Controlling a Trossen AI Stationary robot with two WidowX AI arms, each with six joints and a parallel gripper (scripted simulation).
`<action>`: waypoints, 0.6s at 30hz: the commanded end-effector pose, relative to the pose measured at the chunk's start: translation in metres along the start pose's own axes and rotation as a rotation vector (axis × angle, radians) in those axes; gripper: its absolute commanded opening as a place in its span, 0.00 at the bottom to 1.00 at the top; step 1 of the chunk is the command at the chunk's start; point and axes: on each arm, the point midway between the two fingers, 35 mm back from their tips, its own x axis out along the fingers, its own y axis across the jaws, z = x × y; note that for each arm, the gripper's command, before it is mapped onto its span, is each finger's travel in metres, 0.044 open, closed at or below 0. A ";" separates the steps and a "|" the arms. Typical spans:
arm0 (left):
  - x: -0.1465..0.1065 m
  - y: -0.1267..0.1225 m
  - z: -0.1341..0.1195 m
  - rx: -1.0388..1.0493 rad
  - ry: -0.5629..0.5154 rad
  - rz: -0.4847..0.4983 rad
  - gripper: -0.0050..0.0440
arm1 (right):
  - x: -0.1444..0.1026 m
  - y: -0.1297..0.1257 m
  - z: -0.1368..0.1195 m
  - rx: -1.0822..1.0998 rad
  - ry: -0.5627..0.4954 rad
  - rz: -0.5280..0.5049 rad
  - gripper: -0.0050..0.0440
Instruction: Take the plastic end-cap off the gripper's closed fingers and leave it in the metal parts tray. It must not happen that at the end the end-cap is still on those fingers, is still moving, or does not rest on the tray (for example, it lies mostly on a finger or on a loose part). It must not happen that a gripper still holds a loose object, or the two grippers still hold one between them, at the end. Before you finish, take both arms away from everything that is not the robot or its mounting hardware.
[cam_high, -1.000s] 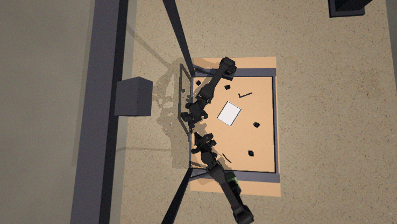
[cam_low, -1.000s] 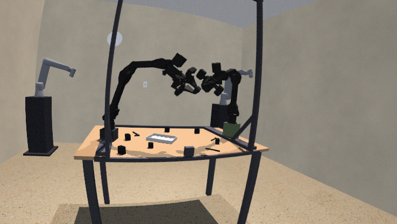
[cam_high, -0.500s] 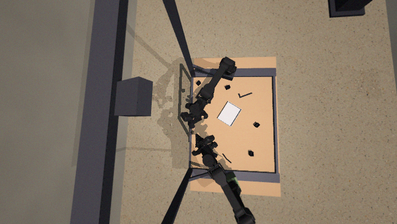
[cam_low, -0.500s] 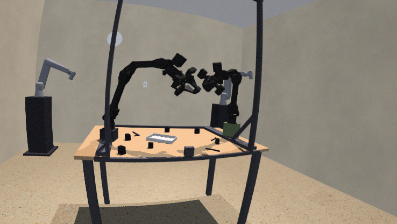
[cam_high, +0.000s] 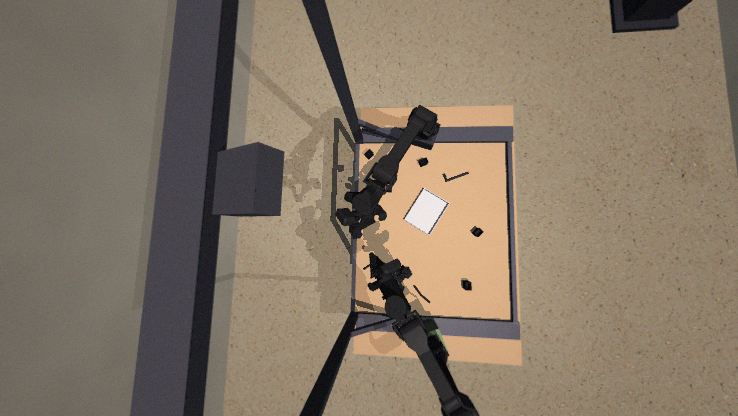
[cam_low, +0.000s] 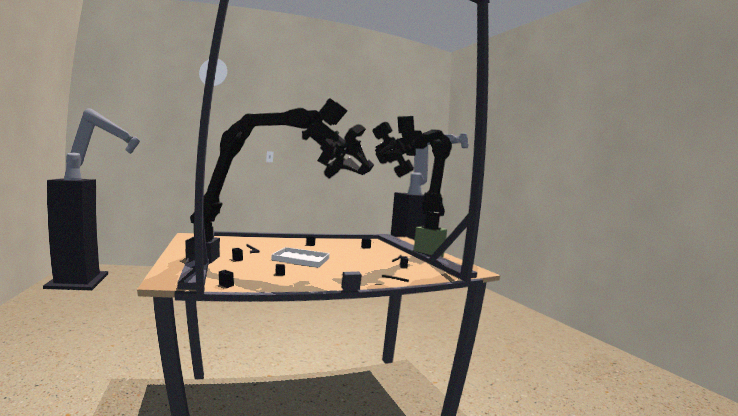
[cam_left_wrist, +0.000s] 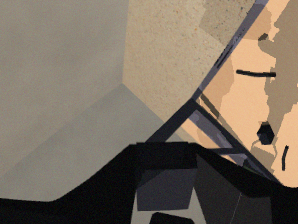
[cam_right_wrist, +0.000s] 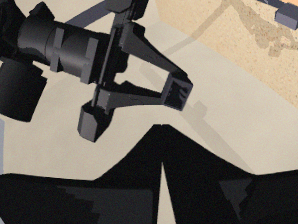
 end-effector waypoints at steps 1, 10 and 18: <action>-0.011 0.009 -0.006 0.003 0.016 0.029 0.10 | -0.013 0.011 -0.001 -0.100 0.009 0.043 0.10; -0.011 0.009 -0.006 0.003 0.016 0.029 0.10 | -0.034 0.020 0.006 -0.445 -0.008 0.109 0.10; -0.011 0.009 -0.006 0.003 0.016 0.029 0.10 | -0.053 0.024 0.012 -0.748 -0.042 0.159 0.10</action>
